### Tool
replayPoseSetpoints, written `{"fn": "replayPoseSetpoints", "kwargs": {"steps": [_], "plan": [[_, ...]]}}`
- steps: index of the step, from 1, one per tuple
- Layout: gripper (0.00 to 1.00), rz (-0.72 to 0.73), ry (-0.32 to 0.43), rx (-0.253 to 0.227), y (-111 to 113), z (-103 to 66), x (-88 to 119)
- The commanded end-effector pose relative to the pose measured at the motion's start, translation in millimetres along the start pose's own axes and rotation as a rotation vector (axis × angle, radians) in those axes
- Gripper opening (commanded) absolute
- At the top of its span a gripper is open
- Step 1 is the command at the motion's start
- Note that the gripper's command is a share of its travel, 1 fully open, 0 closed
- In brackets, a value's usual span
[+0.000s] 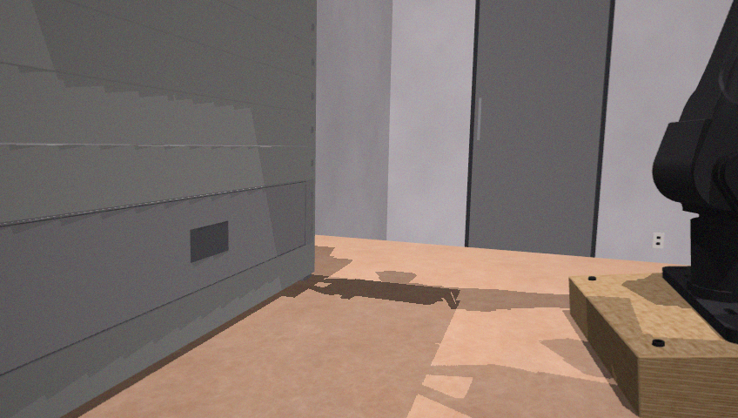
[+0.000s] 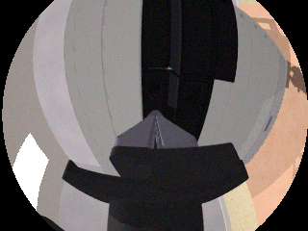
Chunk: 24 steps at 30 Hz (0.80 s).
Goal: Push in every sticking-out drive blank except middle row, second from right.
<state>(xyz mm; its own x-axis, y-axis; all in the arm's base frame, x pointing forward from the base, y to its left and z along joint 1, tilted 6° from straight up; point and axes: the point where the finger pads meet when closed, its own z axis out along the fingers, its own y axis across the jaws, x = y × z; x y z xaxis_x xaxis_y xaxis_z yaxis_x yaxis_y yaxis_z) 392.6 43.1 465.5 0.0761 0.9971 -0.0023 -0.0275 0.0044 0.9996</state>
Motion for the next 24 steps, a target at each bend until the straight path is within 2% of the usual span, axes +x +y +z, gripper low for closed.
{"fn": "replayPoseSetpoints", "kwargs": {"steps": [1,20,23,24], "plan": [[0.0,0.021,0.085,-0.089,30.0,7.3,22.2],[0.0,0.021,0.085,-0.089,29.9,6.7,22.1],[0.0,0.02,0.085,-0.089,29.6,-0.2,21.7],[0.0,0.031,0.084,-0.124,43.0,-17.3,16.5]]}}
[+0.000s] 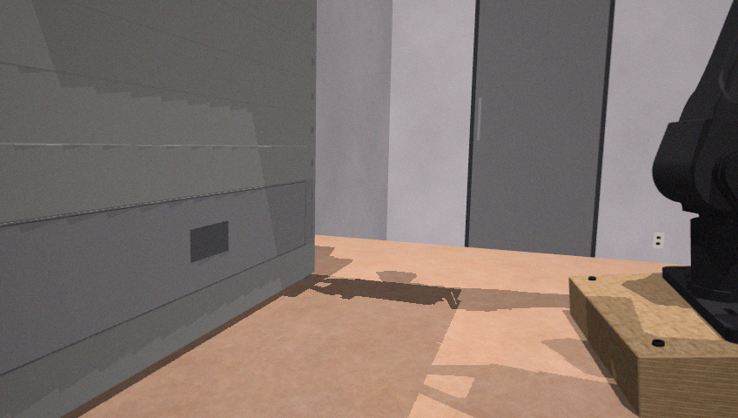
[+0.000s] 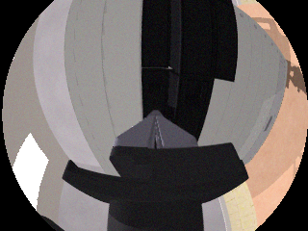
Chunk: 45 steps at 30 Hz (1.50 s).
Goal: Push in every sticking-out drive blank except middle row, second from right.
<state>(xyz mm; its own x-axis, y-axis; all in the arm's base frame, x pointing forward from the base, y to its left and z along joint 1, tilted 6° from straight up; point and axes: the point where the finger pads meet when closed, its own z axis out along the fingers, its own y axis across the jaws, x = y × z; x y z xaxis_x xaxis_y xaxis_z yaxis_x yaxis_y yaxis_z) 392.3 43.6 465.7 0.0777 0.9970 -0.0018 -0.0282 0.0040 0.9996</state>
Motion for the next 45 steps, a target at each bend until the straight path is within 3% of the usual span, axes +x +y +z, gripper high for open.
{"fn": "replayPoseSetpoints", "kwargs": {"steps": [1,7,9,13,17,26,30,43,44,45], "plan": [[0.0,0.018,0.086,-0.083,22.4,-17.5,17.8],[0.0,0.008,0.075,-0.058,12.6,-64.2,12.8],[0.0,0.008,0.075,-0.058,12.6,-64.2,12.8],[0.0,0.007,0.075,-0.059,10.6,-93.2,10.9],[0.0,0.02,0.074,-0.082,21.7,-107.4,7.8],[0.0,0.002,0.058,-0.052,9.1,-99.0,7.2],[0.0,0.016,0.066,-0.078,14.9,-104.4,2.5],[0.0,0.029,0.067,-0.082,0.3,-102.6,-17.0],[0.0,0.041,0.066,-0.12,16.8,-108.3,-22.1],[0.0,0.028,0.067,-0.083,-3.3,-102.4,-22.5]]}}
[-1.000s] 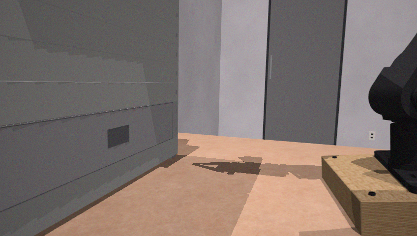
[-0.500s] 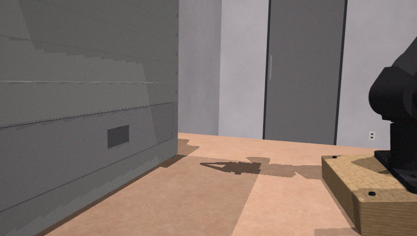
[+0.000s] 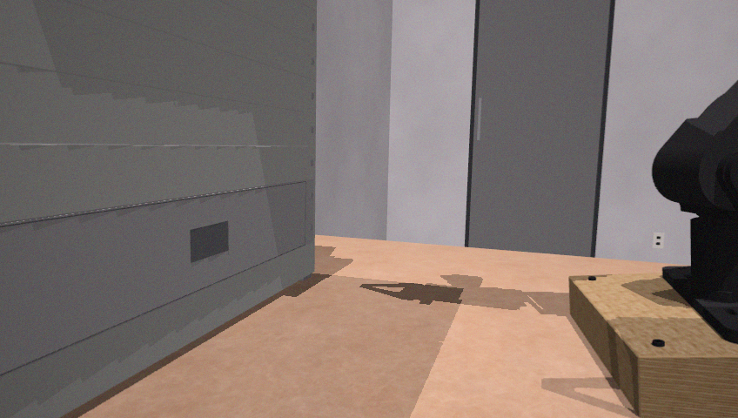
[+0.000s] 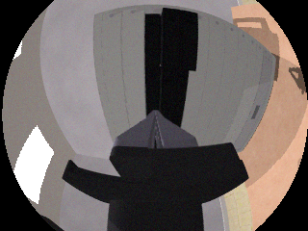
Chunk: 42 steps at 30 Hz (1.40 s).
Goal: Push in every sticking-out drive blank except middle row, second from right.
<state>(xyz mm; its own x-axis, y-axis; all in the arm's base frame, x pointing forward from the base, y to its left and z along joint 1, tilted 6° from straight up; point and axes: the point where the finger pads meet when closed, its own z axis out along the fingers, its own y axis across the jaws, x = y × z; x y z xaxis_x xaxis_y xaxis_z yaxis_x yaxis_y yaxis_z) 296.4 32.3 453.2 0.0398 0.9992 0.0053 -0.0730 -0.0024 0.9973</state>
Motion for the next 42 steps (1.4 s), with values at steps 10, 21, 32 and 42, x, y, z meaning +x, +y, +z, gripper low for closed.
{"fn": "replayPoseSetpoints", "kwargs": {"steps": [10,21,32,42], "plan": [[0.0,0.016,0.029,-0.039,-13.6,-8.1,-34.7],[0.0,0.014,0.03,-0.038,-32.7,-8.7,-64.0],[0.0,0.027,0.028,-0.006,-58.5,-1.1,-92.6],[0.0,0.015,0.029,-0.031,-58.2,-7.4,-103.1]]}}
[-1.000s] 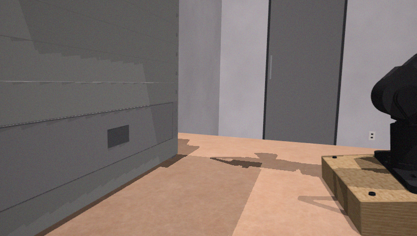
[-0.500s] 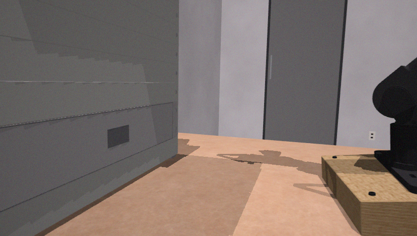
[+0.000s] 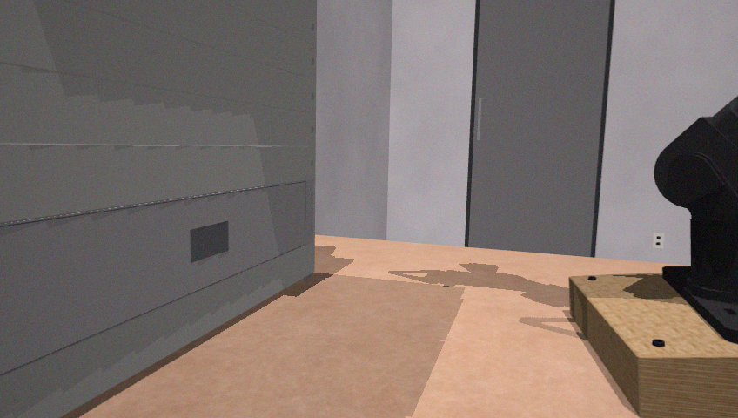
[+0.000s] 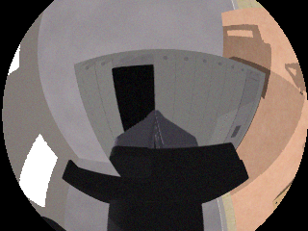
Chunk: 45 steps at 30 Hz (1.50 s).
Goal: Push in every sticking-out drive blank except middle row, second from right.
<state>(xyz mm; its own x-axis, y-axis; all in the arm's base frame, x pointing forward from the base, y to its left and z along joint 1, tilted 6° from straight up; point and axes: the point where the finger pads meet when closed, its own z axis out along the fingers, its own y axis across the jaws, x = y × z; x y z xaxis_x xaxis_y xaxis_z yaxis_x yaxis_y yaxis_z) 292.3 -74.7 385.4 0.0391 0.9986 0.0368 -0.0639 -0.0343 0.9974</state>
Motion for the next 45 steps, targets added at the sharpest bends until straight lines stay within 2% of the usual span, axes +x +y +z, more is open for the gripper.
{"fn": "replayPoseSetpoints", "kwargs": {"steps": [1,8,10,11,14,19,22,24,26,45], "plan": [[0.0,-0.021,0.032,-0.048,12.7,-3.0,4.5],[0.0,-0.024,0.038,-0.045,11.5,-1.7,5.1],[0.0,-0.019,0.048,-0.037,10.3,3.8,6.5],[0.0,-0.029,0.04,-0.053,18.8,5.0,6.2],[0.0,-0.033,0.04,-0.053,19.2,19.9,6.9],[0.0,-0.031,0.04,-0.054,20.1,54.8,8.5],[0.0,-0.031,0.04,-0.054,20.3,65.2,9.0],[0.0,-0.031,0.04,-0.054,20.3,65.2,9.0],[0.0,-0.041,0.038,-0.081,30.4,58.6,11.2],[0.0,-0.042,0.036,-0.081,30.6,58.3,10.1]]}}
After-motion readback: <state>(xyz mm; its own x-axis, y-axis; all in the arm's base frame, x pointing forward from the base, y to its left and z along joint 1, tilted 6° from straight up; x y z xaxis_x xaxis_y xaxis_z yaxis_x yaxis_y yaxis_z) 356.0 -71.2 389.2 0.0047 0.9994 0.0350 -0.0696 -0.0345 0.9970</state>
